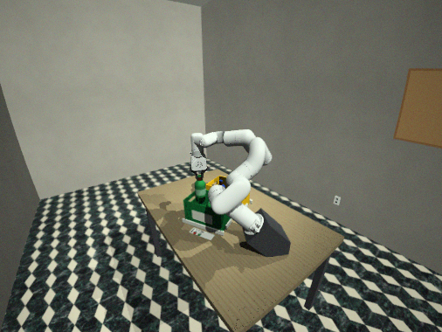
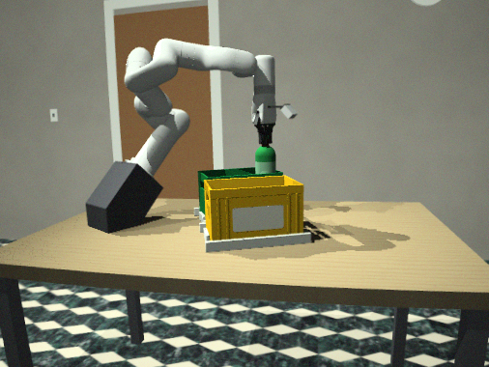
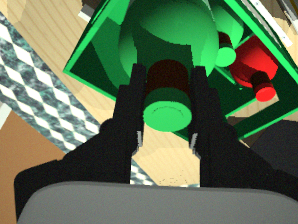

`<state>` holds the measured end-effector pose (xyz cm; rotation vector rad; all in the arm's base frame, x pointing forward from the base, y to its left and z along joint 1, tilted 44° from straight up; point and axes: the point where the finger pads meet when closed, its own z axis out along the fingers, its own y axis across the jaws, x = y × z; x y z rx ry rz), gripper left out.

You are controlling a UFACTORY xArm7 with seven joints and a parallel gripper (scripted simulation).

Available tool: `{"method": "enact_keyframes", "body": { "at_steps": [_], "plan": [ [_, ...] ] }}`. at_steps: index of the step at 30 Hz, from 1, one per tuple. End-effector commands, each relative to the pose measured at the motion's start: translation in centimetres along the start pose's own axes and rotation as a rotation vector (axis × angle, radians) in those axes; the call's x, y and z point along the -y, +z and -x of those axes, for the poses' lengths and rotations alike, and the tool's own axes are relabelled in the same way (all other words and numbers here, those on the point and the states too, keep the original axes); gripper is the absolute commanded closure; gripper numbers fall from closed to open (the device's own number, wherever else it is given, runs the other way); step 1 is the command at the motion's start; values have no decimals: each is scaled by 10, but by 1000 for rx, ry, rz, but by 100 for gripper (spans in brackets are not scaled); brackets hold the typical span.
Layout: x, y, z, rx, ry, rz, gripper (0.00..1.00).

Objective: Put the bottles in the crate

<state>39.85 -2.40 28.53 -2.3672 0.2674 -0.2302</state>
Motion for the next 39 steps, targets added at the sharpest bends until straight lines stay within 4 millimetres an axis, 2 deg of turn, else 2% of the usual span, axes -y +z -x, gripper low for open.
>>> {"method": "enact_keyframes", "body": {
  "at_steps": [1, 39],
  "plan": [
    [0, 4, -1, -4, 1, -1, 100],
    [0, 38, -1, -4, 1, -1, 100]
  ]
}}
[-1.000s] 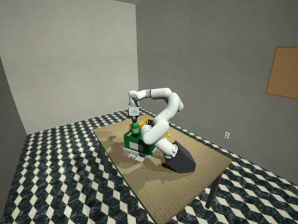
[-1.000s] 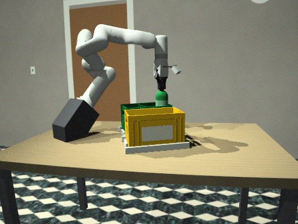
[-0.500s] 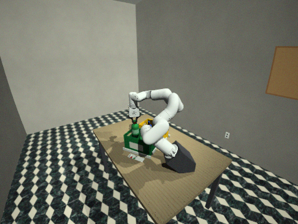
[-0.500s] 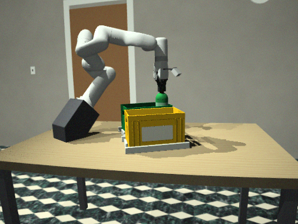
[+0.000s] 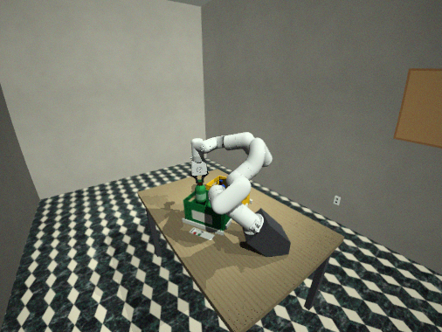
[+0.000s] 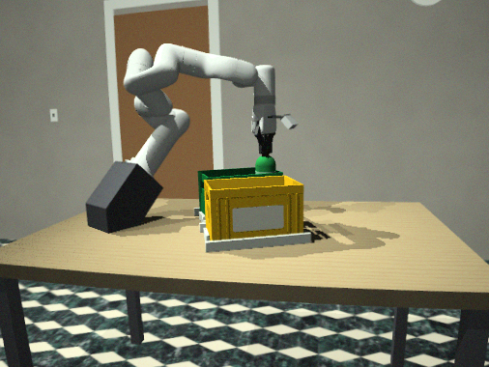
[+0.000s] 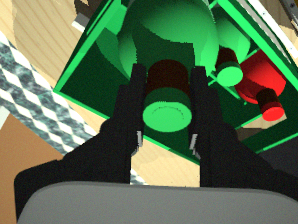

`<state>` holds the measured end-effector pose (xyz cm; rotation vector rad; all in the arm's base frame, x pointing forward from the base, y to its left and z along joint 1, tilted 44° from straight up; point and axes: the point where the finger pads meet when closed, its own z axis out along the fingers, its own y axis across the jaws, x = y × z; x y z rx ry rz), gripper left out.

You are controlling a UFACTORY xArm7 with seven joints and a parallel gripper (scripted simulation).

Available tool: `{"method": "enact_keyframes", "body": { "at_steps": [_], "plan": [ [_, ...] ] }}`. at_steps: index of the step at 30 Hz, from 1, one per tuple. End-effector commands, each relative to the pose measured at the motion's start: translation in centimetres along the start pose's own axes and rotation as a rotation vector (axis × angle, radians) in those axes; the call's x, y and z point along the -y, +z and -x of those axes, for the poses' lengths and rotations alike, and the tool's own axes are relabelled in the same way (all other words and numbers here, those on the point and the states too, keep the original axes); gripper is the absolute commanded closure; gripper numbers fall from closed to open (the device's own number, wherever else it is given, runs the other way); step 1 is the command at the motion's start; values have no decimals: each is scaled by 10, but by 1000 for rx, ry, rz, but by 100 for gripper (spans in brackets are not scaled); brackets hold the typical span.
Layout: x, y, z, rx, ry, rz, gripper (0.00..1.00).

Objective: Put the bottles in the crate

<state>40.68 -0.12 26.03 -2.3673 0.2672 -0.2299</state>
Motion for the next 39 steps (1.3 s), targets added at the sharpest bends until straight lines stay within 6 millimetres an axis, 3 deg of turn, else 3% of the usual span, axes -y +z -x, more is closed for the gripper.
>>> {"method": "enact_keyframes", "body": {
  "at_steps": [1, 39],
  "plan": [
    [0, 4, -1, -5, 1, -1, 100],
    [0, 36, -1, -5, 1, -1, 100]
  ]
}}
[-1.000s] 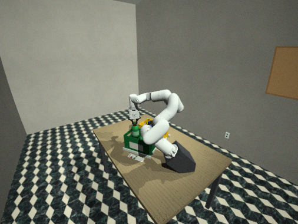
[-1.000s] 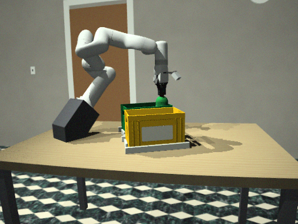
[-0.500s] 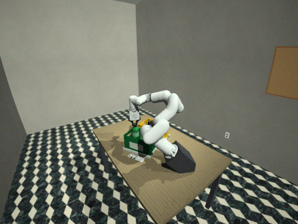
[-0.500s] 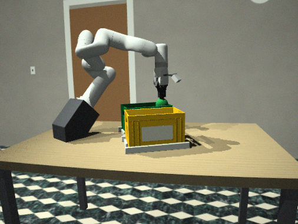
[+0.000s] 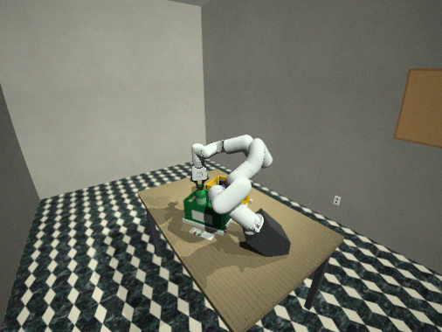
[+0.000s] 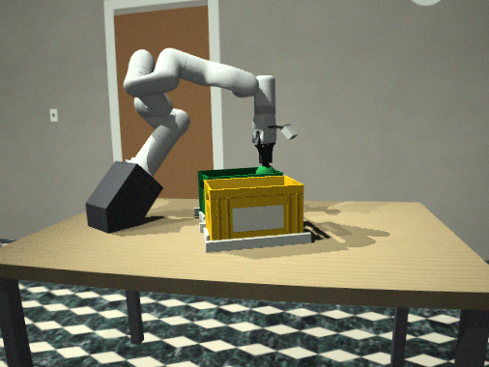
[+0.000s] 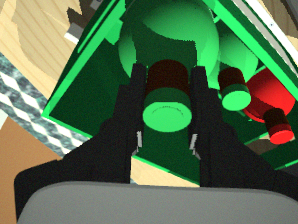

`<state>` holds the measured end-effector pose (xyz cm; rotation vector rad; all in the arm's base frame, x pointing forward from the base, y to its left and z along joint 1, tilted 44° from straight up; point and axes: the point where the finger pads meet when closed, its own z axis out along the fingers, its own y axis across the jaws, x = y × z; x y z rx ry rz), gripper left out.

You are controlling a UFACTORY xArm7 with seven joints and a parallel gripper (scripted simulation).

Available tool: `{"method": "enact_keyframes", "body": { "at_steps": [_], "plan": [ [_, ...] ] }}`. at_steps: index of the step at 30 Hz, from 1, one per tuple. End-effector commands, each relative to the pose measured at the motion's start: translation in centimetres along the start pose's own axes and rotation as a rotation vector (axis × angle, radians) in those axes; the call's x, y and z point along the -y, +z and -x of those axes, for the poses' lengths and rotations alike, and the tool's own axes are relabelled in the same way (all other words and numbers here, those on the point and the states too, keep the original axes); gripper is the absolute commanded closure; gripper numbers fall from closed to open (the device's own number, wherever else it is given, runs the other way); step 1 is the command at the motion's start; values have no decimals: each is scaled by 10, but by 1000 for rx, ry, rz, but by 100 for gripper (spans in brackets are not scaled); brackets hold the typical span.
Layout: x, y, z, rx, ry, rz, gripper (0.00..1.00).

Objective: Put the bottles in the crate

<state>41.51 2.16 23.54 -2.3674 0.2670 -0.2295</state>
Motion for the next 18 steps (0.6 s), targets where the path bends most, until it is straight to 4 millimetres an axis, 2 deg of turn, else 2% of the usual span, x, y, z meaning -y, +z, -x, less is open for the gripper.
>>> {"method": "enact_keyframes", "body": {
  "at_steps": [1, 18],
  "plan": [
    [0, 2, -1, -5, 1, -1, 100],
    [0, 17, -1, -5, 1, -1, 100]
  ]
}}
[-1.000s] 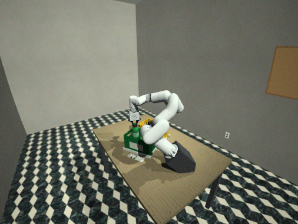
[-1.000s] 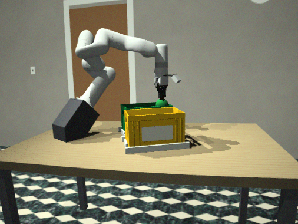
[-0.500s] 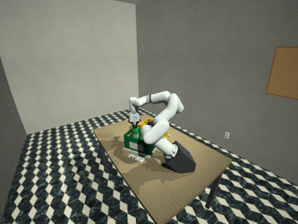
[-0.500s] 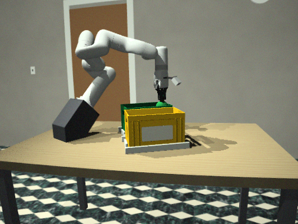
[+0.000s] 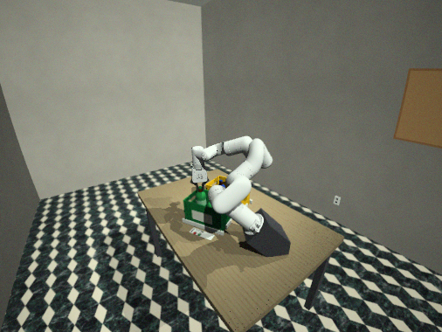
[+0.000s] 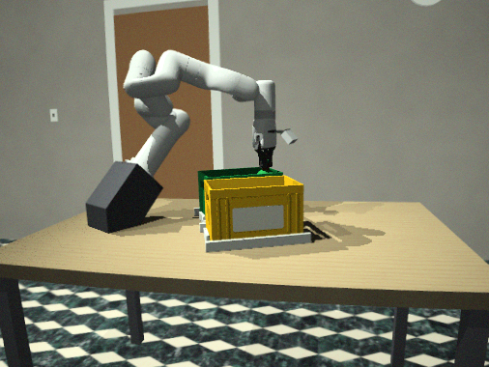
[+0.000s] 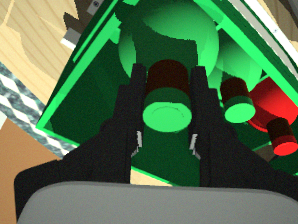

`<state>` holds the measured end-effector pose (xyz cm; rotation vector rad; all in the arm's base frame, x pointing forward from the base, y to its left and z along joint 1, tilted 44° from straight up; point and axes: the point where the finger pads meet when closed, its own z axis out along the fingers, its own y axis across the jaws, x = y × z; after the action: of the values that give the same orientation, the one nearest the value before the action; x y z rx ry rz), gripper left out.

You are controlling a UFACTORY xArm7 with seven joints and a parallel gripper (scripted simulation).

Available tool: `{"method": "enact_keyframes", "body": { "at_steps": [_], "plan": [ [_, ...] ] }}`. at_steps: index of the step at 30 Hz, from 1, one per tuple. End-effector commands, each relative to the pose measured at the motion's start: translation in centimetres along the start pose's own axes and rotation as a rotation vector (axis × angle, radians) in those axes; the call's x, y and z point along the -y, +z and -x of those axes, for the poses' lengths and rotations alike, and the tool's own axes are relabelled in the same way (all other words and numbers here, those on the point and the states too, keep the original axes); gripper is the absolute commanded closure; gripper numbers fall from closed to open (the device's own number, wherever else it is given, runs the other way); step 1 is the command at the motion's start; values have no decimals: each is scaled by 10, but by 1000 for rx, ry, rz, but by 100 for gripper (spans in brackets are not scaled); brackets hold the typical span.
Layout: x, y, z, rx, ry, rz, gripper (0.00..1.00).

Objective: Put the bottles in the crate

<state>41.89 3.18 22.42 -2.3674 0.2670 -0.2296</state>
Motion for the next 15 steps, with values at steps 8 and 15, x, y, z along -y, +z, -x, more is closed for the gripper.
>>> {"method": "enact_keyframes", "body": {
  "at_steps": [8, 15],
  "plan": [
    [0, 9, -1, -5, 1, -1, 100],
    [0, 14, -2, -5, 1, -1, 100]
  ]
}}
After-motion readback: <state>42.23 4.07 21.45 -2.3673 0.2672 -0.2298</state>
